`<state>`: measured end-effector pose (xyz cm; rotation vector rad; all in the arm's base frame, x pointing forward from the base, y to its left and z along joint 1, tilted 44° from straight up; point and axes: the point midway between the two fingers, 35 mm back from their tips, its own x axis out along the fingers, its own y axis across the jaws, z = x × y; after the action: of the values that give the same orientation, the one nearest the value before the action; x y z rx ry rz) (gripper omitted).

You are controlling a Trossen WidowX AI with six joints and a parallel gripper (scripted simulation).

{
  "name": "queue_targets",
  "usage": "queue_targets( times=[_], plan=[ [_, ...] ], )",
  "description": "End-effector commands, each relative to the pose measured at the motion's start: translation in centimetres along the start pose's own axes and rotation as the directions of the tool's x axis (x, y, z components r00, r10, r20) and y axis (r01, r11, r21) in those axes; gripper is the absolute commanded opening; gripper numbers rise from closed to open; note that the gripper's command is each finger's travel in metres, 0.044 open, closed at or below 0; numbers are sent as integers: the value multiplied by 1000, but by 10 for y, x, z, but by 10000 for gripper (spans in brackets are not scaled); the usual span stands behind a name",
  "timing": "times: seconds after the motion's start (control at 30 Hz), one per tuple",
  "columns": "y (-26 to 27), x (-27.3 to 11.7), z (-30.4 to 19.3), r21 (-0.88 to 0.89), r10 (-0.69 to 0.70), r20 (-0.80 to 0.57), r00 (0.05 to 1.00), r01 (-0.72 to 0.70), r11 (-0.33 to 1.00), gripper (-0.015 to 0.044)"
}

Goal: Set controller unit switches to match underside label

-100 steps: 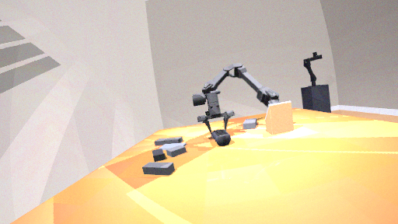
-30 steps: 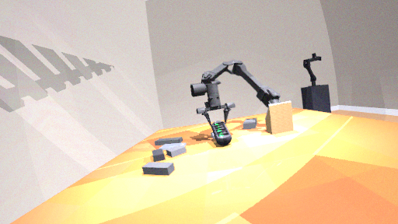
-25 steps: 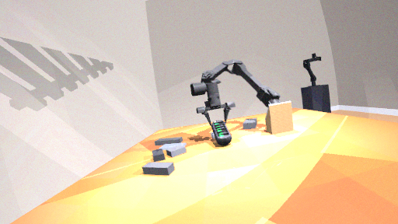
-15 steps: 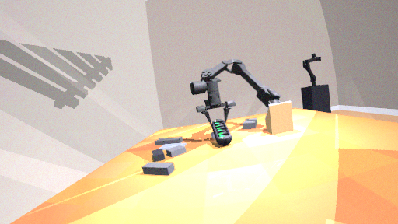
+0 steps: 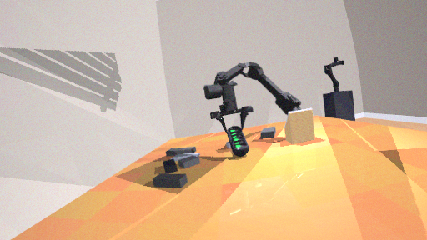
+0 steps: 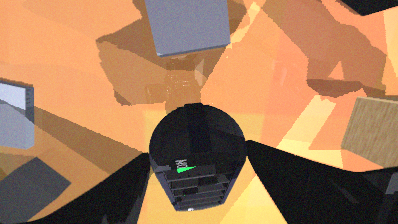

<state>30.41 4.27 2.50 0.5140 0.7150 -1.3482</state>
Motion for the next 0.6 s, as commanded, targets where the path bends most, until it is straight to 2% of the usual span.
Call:
queue_targets(
  times=[0.0,0.57],
  plan=[
    [1,-3,-5,-3,1,9,1000,-1,1000,335],
    [1,-10,-16,-3,2,39,999,-1,1000,335]
  ],
)
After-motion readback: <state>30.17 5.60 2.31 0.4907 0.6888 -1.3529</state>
